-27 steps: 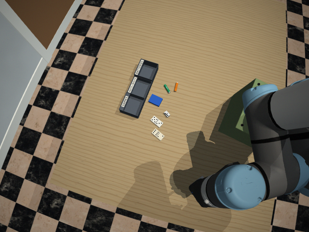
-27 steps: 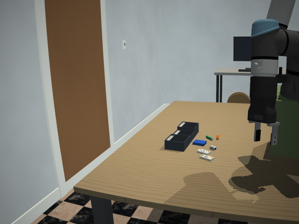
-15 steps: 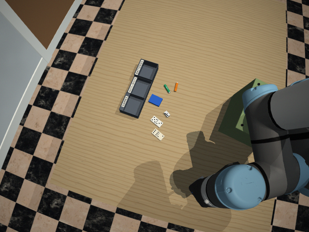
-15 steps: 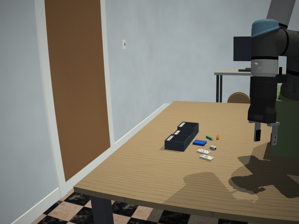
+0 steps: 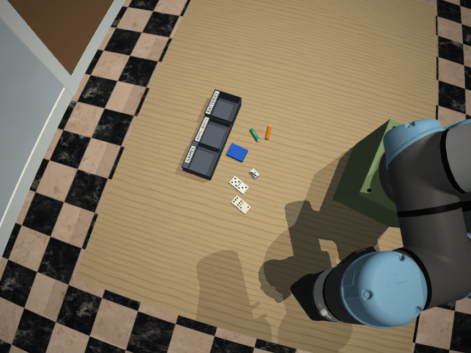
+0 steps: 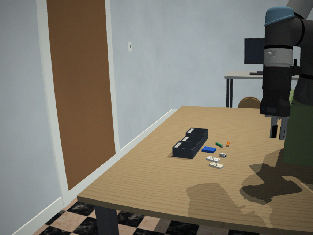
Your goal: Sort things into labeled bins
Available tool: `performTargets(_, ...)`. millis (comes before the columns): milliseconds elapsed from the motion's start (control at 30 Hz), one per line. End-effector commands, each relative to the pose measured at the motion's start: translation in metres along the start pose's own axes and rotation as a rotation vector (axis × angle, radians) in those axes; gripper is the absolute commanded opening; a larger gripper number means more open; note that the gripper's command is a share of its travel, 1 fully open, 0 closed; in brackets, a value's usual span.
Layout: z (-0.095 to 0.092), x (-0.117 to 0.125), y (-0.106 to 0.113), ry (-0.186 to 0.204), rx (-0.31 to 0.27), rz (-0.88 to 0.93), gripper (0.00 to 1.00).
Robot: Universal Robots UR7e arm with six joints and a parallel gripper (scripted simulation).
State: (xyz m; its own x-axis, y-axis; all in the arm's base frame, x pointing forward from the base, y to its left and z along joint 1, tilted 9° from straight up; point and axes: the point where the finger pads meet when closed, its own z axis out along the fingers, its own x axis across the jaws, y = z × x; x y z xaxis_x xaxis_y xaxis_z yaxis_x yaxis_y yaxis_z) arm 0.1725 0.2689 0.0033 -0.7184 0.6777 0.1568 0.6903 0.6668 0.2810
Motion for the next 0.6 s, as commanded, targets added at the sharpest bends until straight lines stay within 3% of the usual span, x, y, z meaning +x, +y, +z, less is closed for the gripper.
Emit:
performTargets(0,-0.026,0.001,0.001,0.012,0.018,0.0,0.31)
performTargets(200,-0.026,0.001,0.001,0.012,0.018,0.0,0.31)
performTargets(267,-0.025,-0.014,0.002,-0.02,0.019,0.085,0.31)
performTargets(333,-0.023,-0.029,0.01,-0.02,0.019,0.085,0.31)
performTargets(433,-0.022,-0.032,0.011,-0.02,0.019,0.085,0.31)
performTargets(567,-0.025,-0.065,0.017,-0.042,0.03,0.171,0.31)
